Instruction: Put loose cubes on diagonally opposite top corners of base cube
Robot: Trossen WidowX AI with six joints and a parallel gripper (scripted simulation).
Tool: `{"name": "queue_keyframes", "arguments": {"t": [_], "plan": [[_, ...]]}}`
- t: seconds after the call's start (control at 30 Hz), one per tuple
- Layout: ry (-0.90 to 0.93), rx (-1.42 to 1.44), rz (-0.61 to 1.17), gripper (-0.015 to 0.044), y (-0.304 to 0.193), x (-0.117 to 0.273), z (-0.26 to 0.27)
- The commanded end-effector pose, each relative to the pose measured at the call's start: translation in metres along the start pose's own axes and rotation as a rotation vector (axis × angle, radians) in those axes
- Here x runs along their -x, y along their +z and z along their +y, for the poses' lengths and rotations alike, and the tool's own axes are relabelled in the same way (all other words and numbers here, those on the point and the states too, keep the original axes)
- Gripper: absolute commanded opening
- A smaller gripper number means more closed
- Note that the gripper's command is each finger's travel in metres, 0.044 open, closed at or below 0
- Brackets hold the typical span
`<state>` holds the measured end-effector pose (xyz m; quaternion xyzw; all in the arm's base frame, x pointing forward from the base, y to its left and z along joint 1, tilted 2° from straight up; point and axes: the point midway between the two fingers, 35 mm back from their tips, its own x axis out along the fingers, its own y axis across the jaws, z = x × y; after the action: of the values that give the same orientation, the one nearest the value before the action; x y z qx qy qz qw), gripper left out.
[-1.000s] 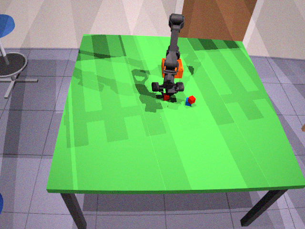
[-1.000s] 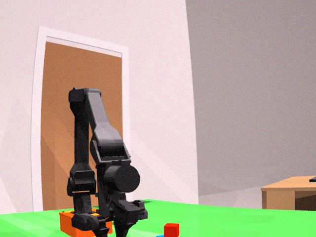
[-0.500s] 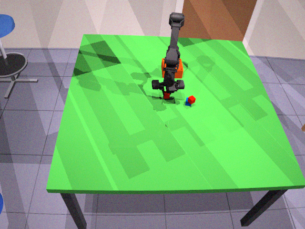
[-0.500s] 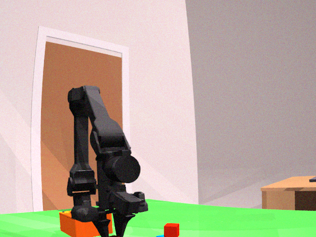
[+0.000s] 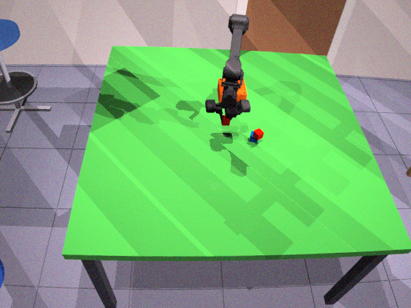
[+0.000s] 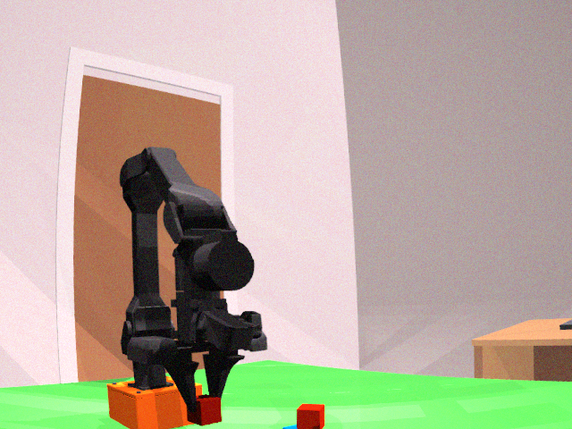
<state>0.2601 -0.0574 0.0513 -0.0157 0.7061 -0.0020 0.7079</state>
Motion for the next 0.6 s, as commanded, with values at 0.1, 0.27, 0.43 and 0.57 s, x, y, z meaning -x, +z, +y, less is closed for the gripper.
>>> {"name": "queue_keyframes", "arguments": {"t": [0.1,0.27,0.43,0.57], "plan": [[-0.004,-0.003,-0.002,0.0105,-0.001,0.023,0.0],[-0.004,-0.003,-0.002,0.0105,-0.004,0.039,0.001],[-0.004,0.006,-0.002,0.0105,-0.004,0.043,0.003],[-0.003,0.059,-0.002,0.0105,0.001,0.042,0.013]]}}
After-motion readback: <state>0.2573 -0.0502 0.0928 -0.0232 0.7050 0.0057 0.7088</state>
